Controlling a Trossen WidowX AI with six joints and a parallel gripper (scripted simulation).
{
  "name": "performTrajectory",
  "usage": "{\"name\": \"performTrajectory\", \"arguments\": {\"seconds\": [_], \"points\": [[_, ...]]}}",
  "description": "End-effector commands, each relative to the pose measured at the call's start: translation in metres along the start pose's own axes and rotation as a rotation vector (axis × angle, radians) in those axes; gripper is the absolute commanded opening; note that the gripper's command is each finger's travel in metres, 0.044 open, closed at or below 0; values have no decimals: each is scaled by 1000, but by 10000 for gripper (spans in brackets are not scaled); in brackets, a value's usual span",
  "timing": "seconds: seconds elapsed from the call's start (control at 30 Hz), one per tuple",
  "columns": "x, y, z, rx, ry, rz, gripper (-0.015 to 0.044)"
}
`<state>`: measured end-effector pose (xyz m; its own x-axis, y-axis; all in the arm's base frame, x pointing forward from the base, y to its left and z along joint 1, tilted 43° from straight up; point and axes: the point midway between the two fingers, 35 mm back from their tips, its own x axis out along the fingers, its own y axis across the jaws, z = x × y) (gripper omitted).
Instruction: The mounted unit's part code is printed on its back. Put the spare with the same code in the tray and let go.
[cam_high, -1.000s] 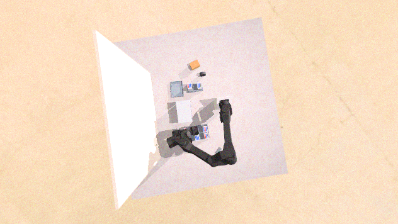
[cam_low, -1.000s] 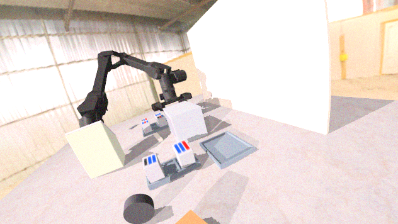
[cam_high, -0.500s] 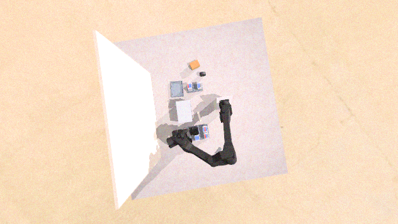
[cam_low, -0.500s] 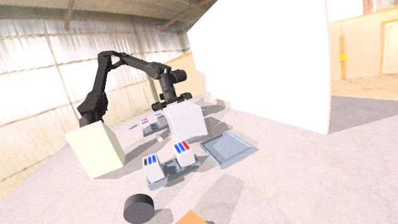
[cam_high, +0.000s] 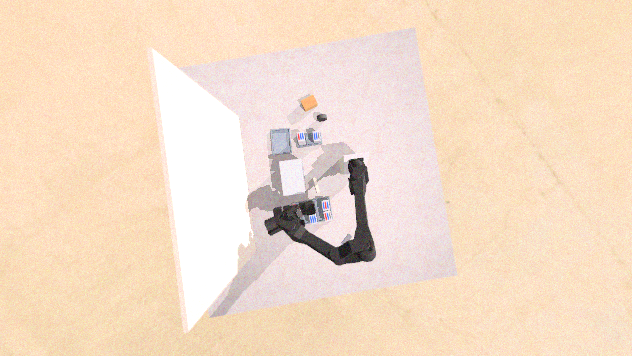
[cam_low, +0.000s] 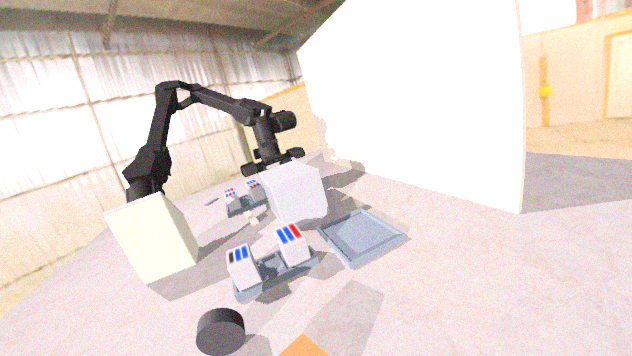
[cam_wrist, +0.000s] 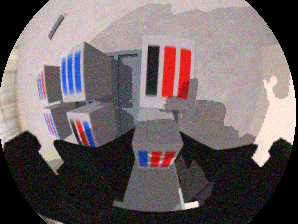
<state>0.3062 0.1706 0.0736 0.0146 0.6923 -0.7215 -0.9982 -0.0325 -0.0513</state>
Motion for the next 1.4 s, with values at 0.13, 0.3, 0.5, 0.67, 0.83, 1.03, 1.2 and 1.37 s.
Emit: {"name": "performTrajectory", "arguments": {"seconds": [0.13,0.3,0.5,0.67,0.83,1.03,1.2,1.37], "points": [[-1,0,0,0,0,0,0],[-29,-3,-2,2,7,1,0],[-69,-2,-2,5,9,2,0],[-79,0,-1,6,8,2,0],[-91,-3,-3,14,14,-1,0],[-125,-1,-1,10,15,1,0],[-150,3,2,7,12,3,0],[-152,-1,-7,18,21,1,0]]}}
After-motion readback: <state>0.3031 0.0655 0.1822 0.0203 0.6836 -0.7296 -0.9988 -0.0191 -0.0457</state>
